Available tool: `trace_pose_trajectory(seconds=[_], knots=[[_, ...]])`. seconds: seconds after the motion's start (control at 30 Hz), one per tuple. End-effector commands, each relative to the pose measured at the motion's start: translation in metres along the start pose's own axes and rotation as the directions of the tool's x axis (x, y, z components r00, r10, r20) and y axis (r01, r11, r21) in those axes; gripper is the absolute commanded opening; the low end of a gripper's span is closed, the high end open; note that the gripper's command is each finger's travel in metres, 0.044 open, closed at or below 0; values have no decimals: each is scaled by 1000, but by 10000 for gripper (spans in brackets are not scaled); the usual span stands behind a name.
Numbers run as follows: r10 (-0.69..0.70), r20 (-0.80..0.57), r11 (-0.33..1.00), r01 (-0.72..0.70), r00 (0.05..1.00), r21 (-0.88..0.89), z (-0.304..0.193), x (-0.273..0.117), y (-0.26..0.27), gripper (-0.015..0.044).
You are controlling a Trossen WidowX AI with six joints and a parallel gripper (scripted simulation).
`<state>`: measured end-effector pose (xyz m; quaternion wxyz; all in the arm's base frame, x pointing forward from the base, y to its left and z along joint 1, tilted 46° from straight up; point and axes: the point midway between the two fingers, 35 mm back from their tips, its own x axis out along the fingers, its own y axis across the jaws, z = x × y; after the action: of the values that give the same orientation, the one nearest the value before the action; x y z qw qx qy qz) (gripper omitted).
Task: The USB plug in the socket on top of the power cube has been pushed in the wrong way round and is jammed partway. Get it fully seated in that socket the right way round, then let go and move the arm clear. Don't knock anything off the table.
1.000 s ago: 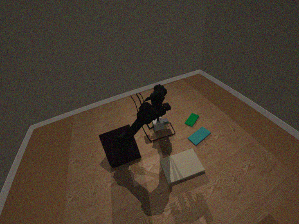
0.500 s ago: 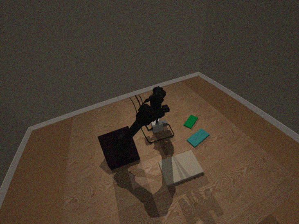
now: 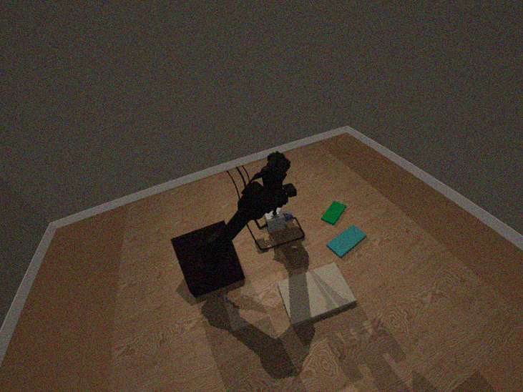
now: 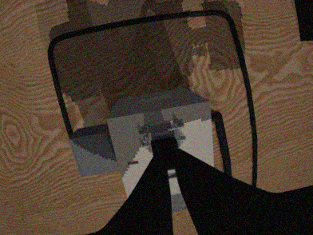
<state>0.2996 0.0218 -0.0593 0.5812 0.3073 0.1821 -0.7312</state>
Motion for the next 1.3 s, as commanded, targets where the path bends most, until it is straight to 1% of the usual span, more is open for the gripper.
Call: trace_pose_trajectory(seconds=[0.0, 1.27], knots=[[0, 6, 1000, 0, 1000, -6, 1, 2, -1, 0], [0, 6, 1000, 0, 1000, -6, 1, 7, -1, 0]])
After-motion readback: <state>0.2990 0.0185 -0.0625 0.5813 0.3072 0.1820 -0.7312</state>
